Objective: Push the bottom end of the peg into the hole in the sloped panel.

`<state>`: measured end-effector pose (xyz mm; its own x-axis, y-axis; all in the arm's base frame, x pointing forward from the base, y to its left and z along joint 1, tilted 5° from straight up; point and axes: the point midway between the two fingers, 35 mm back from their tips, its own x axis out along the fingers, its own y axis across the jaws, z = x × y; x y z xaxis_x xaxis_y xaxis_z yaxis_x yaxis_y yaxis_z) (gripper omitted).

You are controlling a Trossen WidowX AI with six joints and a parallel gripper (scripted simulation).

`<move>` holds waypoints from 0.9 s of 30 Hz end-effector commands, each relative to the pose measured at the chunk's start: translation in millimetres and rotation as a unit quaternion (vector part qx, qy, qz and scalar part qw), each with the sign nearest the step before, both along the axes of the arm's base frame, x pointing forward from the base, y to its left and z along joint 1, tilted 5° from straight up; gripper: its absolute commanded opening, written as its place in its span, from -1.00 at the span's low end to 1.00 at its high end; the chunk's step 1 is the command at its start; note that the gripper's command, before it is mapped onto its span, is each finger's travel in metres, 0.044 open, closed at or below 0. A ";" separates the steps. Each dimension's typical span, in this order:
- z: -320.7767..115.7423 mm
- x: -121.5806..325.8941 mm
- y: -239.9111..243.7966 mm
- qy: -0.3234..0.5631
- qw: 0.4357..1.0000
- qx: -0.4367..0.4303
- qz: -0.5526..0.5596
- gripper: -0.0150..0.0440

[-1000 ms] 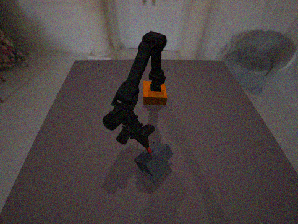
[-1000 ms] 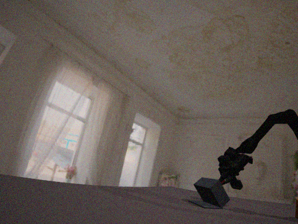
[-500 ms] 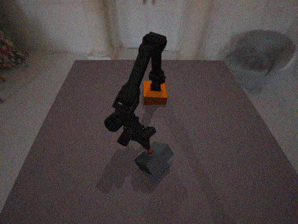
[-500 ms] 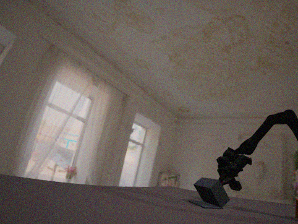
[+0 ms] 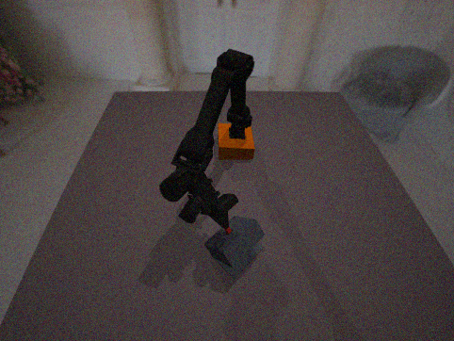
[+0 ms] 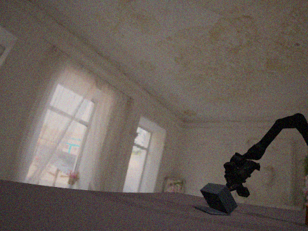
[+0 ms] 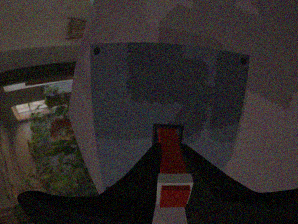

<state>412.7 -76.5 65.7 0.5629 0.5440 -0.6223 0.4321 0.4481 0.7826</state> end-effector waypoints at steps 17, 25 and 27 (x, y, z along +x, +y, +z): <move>3.0 -2.3 -3.2 0.001 1.000 -0.001 0.000 1.00; 12.0 -10.2 -13.4 0.003 1.000 -0.002 -0.001 1.00; 14.2 -12.2 -16.0 0.004 1.000 -0.002 -0.001 1.00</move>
<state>403.2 -88.3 74.2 0.5579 0.5396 -0.6306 0.4463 0.4455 0.7761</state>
